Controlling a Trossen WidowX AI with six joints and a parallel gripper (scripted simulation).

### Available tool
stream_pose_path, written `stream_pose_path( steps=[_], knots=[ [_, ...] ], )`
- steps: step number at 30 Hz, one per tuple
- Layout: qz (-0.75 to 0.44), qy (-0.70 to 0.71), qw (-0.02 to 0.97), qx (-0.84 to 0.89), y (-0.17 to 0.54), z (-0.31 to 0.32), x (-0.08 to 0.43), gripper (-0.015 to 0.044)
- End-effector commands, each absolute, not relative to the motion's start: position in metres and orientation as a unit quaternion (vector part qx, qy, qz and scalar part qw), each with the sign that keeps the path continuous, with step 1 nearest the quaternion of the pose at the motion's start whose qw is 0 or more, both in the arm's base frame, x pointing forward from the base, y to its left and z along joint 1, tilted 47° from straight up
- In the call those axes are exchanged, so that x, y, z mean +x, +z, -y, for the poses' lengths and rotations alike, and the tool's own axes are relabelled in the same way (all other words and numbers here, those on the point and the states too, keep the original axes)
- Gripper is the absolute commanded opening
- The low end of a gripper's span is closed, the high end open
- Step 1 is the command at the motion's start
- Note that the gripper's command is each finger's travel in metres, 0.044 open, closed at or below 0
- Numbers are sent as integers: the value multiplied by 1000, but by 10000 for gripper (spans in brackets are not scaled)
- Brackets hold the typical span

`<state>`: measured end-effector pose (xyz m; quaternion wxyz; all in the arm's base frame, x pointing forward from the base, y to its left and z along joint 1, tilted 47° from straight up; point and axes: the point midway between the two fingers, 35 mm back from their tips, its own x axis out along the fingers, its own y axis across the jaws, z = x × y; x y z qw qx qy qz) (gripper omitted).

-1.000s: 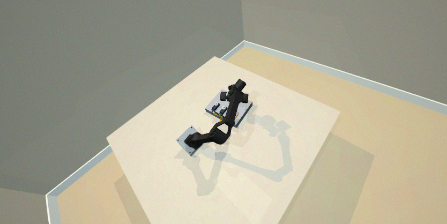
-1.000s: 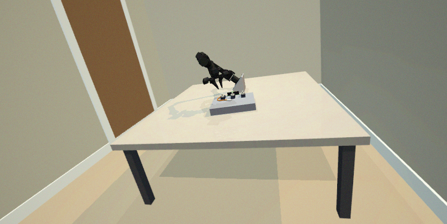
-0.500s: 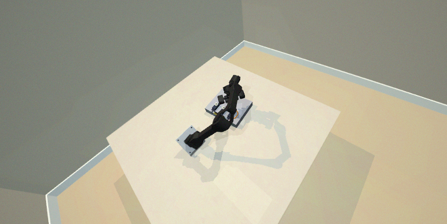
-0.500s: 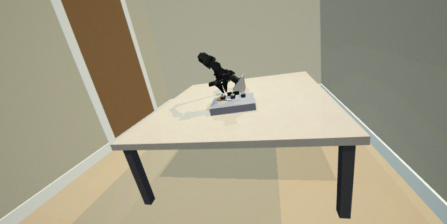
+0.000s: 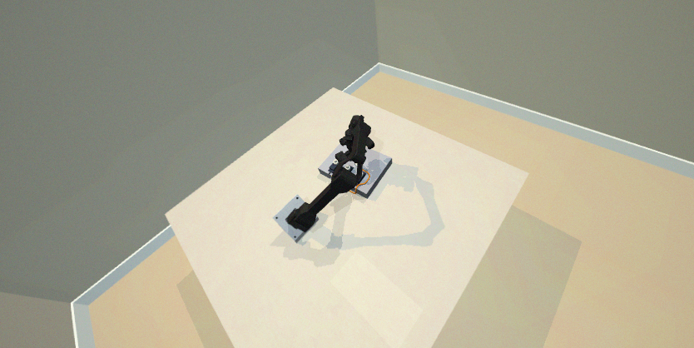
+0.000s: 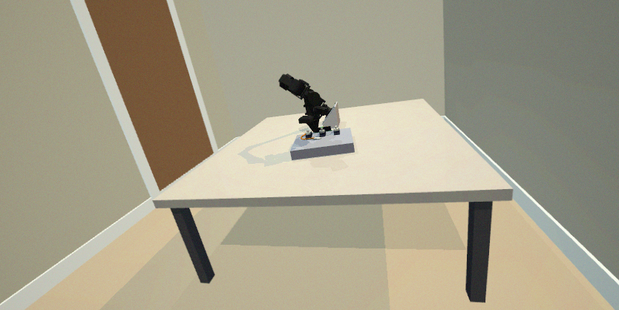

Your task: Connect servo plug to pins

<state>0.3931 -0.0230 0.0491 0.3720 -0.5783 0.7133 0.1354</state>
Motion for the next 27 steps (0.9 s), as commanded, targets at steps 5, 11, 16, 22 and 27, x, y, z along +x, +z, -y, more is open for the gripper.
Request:
stream_pose_path(
  steps=[5,11,16,22,27],
  knots=[
    [-713,136,368,-582,36,41,393,115],
    [-713,135,368,-582,34,43,393,115],
    [-713,135,367,-582,29,48,393,115],
    [-713,135,367,-582,25,53,392,115],
    [-713,135,367,-582,25,53,392,23]
  ],
)
